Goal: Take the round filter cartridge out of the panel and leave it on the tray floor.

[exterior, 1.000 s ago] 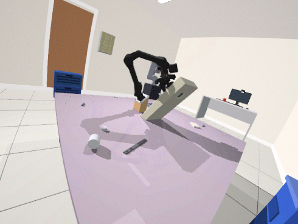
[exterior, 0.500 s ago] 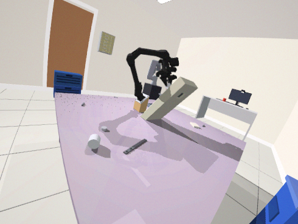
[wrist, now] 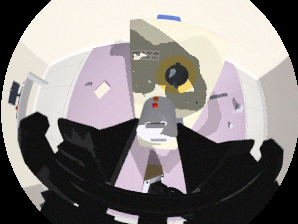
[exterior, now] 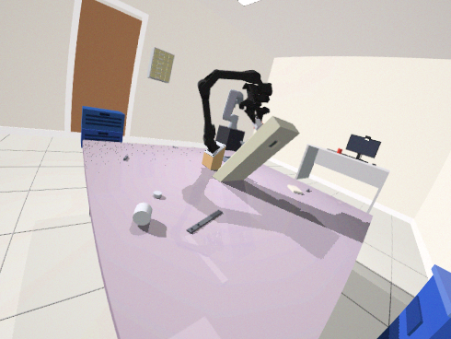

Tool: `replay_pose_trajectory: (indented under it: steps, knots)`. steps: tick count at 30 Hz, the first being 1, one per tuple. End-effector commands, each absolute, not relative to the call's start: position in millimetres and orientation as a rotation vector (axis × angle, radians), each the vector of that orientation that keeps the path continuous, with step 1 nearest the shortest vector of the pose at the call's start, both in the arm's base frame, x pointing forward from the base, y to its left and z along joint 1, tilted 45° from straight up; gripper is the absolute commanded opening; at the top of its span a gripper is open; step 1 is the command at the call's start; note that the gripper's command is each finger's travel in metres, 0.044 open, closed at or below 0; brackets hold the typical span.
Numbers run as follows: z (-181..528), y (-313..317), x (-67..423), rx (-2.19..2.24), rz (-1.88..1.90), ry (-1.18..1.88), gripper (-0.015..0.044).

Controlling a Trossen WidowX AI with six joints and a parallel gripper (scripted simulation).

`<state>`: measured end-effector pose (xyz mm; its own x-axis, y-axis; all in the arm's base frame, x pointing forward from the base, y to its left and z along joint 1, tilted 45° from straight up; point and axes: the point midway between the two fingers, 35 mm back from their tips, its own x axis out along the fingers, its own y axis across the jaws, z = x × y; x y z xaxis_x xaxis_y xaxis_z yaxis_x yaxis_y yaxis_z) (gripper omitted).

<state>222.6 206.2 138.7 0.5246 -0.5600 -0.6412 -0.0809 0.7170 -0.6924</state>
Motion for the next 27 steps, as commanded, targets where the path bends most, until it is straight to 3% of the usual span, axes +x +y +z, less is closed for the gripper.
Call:
replay_pose_trajectory:
  steps: [1,11,27]
  knots:
    - [123,221,222,-0.734,-0.319,0.993,0.0]
    - [95,239,219,-0.754,-0.3,1.009,0.0]
    - [6,288,141,-1.054,0.27,1.263,0.0]
